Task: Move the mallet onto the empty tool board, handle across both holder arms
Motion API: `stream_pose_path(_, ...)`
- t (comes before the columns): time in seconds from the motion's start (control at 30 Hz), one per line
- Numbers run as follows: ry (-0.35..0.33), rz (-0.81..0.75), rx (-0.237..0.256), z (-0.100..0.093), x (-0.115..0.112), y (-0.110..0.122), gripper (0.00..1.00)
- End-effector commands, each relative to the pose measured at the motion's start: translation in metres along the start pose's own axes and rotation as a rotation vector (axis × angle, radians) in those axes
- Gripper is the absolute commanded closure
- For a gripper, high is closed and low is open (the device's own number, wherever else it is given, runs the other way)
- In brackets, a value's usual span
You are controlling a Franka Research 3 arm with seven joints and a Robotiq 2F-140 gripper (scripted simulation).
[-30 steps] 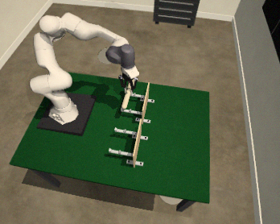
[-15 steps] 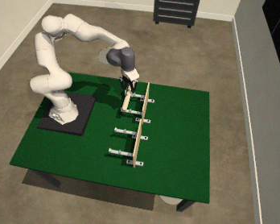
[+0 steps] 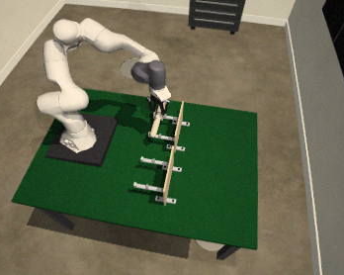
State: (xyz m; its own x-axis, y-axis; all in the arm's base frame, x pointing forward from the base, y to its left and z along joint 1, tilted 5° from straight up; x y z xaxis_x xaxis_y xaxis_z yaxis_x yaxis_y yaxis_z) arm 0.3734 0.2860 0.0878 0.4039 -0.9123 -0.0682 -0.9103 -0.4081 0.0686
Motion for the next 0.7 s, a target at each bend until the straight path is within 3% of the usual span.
stream_pose_path(0.0, 0.002, -0.004, 0.012, -0.0003, 0.0021, -0.0036, 1.00)
stream_pose_path(0.67, 0.002, -0.004, 0.012, 0.0044, 0.0022, -0.0034, 1.00)
Point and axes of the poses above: the point where the finger pads meet when closed, its own z axis out along the fingers, its own y axis across the jaws, x = y × z, the point moved 2 cm from there along -z, back along the fingers, and after that the axes turned 13 degrees about -z, right-handed, at the moved point
